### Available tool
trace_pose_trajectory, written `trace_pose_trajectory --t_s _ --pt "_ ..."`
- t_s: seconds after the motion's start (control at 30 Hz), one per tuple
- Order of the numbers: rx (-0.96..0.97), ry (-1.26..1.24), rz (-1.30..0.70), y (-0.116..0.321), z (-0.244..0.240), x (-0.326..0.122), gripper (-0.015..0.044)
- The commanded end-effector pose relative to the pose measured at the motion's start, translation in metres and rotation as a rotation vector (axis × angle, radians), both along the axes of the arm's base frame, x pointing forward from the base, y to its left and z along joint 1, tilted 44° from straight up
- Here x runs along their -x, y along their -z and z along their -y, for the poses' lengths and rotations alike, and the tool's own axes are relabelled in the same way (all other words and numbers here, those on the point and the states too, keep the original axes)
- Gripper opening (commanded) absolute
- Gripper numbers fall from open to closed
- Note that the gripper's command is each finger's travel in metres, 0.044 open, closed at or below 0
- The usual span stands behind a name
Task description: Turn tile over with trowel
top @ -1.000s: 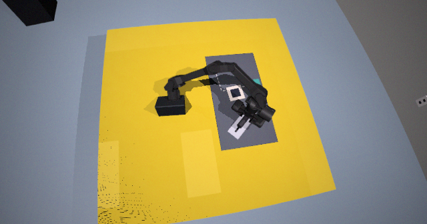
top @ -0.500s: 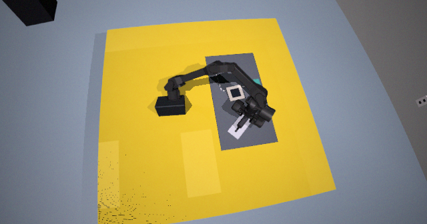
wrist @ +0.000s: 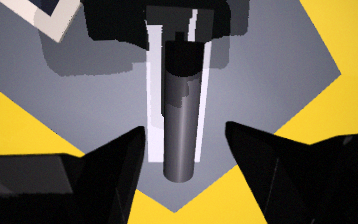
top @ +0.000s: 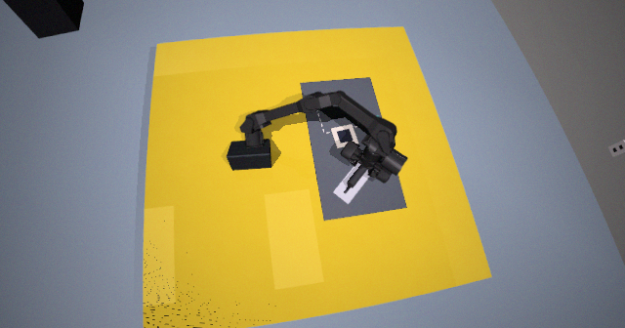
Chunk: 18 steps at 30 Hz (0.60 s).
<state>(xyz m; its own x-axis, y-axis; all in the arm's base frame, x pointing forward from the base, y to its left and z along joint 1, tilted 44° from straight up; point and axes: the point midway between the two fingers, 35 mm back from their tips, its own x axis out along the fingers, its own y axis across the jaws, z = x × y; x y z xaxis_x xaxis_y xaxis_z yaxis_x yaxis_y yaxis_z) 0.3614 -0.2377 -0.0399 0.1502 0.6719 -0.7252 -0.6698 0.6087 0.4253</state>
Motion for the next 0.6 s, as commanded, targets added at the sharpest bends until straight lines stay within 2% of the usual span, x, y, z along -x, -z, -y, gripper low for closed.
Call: trace_pose_trajectory --t_s 0.0,0.57 --pt "0.002 -0.006 -0.003 0.001 -0.002 -0.001 0.027" --pt "-0.006 0.031 -0.037 0.022 -0.019 -0.004 0.027"
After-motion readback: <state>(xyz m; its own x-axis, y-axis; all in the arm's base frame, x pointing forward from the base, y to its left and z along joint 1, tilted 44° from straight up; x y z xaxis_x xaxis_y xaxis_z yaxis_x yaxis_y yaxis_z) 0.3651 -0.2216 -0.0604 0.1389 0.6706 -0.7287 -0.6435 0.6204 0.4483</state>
